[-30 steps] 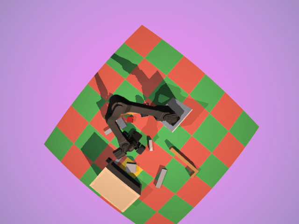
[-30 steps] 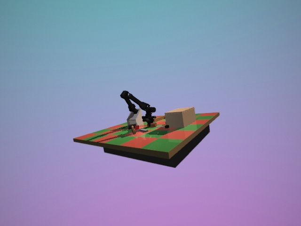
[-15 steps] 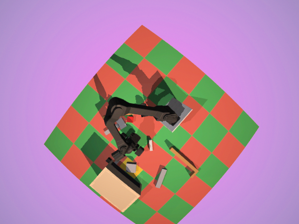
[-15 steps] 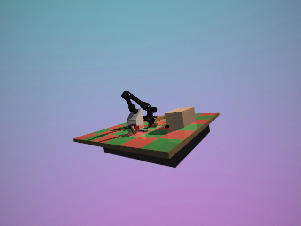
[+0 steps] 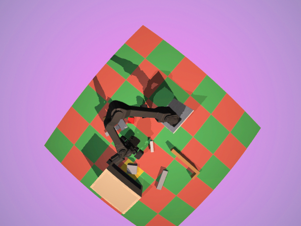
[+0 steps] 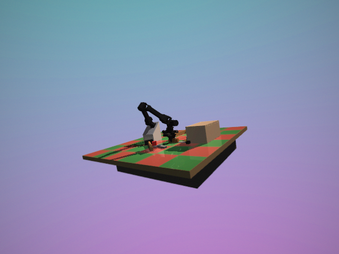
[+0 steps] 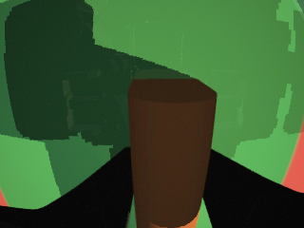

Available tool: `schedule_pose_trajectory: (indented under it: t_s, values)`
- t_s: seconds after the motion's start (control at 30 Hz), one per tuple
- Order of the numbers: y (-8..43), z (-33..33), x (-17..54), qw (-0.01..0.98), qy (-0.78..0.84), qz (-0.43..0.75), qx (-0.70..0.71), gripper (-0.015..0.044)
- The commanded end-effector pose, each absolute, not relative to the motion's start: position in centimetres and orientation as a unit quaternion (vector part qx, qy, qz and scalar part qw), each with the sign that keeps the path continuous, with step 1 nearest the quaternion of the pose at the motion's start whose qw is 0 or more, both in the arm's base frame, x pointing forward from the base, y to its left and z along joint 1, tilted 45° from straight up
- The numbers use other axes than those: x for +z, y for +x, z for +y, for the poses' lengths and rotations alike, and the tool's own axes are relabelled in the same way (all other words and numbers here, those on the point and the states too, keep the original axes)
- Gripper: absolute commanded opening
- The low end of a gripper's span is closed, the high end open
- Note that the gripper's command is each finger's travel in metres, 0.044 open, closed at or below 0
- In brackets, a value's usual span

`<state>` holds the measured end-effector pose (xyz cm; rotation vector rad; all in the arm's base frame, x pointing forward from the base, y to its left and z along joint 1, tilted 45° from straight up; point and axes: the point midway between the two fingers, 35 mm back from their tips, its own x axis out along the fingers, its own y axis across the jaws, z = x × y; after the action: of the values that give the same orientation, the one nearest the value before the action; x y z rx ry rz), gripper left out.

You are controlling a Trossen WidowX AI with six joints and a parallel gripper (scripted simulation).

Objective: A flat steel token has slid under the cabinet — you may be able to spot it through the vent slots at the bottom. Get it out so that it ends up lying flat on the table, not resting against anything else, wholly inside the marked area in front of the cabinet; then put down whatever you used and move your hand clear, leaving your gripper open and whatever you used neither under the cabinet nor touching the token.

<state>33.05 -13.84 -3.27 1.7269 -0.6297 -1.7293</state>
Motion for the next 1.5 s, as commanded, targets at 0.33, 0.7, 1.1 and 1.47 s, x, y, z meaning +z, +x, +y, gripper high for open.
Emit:
schedule_pose_trajectory:
  t_s: [0.33,0.7,1.1,1.47]
  values:
    - [35.1,-13.8,-3.2,0.301,0.658,-0.241,-0.647,0.0000]
    - [36.1,-13.7,-3.2,0.301,0.658,-0.241,-0.647,0.0000]
    - [37.3,-13.6,-3.2,0.301,0.658,-0.241,-0.647,0.0000]
    - [38.3,-13.5,-3.2,0.301,0.659,-0.241,-0.646,0.0000]
